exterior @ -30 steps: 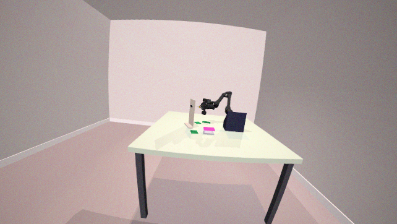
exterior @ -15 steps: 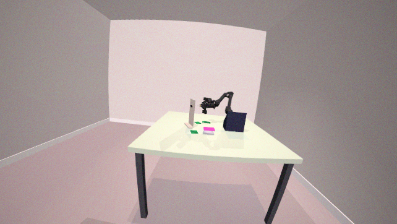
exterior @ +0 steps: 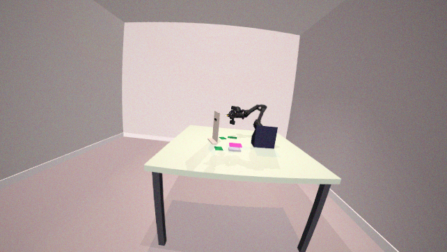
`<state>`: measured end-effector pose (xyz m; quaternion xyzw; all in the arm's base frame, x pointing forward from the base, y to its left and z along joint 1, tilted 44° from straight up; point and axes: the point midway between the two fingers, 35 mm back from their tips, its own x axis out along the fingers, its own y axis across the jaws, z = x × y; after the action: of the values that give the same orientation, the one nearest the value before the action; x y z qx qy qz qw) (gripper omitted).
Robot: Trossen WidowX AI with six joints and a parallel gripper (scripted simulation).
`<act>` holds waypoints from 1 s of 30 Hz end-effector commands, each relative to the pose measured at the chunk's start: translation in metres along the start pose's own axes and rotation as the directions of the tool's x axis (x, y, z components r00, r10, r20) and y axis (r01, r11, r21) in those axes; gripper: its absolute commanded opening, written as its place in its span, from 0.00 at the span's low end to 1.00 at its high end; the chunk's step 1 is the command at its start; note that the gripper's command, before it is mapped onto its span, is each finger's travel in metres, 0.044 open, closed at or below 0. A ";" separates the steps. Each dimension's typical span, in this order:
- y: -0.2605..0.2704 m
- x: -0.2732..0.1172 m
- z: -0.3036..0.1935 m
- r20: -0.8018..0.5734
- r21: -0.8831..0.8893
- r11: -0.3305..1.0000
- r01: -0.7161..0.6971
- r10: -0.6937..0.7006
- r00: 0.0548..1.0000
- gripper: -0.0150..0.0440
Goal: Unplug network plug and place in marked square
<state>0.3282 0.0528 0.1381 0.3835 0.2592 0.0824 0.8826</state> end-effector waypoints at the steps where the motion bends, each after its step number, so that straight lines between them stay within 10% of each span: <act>1: 0.008 -0.004 0.000 0.008 0.003 1.000 -0.002 0.002 1.000 0.25; 30: -0.084 0.026 -0.089 -0.082 0.251 0.829 0.499 -0.496 0.864 0.25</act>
<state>0.3080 0.0625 0.0323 0.4226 0.3555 -0.1493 0.8202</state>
